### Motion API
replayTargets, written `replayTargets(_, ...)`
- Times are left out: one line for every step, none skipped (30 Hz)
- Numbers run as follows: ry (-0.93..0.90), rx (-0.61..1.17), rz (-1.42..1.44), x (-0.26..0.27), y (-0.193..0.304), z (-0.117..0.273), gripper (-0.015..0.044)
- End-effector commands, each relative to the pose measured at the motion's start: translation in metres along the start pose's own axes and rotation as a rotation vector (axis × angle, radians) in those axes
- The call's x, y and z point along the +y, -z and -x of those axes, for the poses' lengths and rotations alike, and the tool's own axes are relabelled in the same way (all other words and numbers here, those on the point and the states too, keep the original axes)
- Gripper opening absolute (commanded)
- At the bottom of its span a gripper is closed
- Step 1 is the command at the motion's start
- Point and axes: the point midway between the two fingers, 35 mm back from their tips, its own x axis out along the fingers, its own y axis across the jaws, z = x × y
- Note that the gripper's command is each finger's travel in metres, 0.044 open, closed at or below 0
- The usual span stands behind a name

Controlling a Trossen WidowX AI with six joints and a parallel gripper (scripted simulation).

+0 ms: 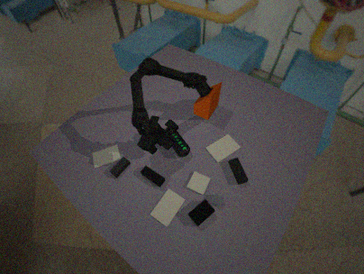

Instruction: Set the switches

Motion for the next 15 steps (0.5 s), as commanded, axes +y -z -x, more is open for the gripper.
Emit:
replayTargets(-0.026,0.003,0.012,0.013,-0.002,-0.008,0.0)
replayTargets(-0.026,0.003,0.012,0.014,-0.002,-0.008,0.0)
replayTargets(-0.026,0.003,0.012,0.015,-0.002,-0.008,0.0)
replayTargets(-0.026,0.003,0.012,0.016,-0.002,-0.009,0.0)
replayTargets(-0.026,0.003,0.012,0.017,-0.002,-0.009,0.0)
replayTargets(-0.026,0.003,0.012,0.019,-0.002,-0.01,0.0)
replayTargets(-0.026,0.003,0.012,0.02,-0.002,-0.01,0.0)
replayTargets(-0.026,0.003,0.012,0.021,-0.002,-0.01,0.0)
replayTargets(-0.026,0.003,0.012,0.022,-0.002,-0.011,0.0)
replayTargets(-0.026,0.003,0.012,0.023,-0.002,-0.011,0.0)
replayTargets(-0.026,0.003,0.012,0.025,-0.002,-0.011,0.0)
replayTargets(-0.026,0.003,0.012,0.026,-0.002,-0.012,0.0)
replayTargets(-0.026,0.003,0.012,0.027,-0.002,-0.012,0.0)
replayTargets(-0.026,0.003,0.012,0.028,-0.002,-0.012,0.0)
replayTargets(-0.026,0.003,0.012,0.029,-0.002,-0.013,0.0)
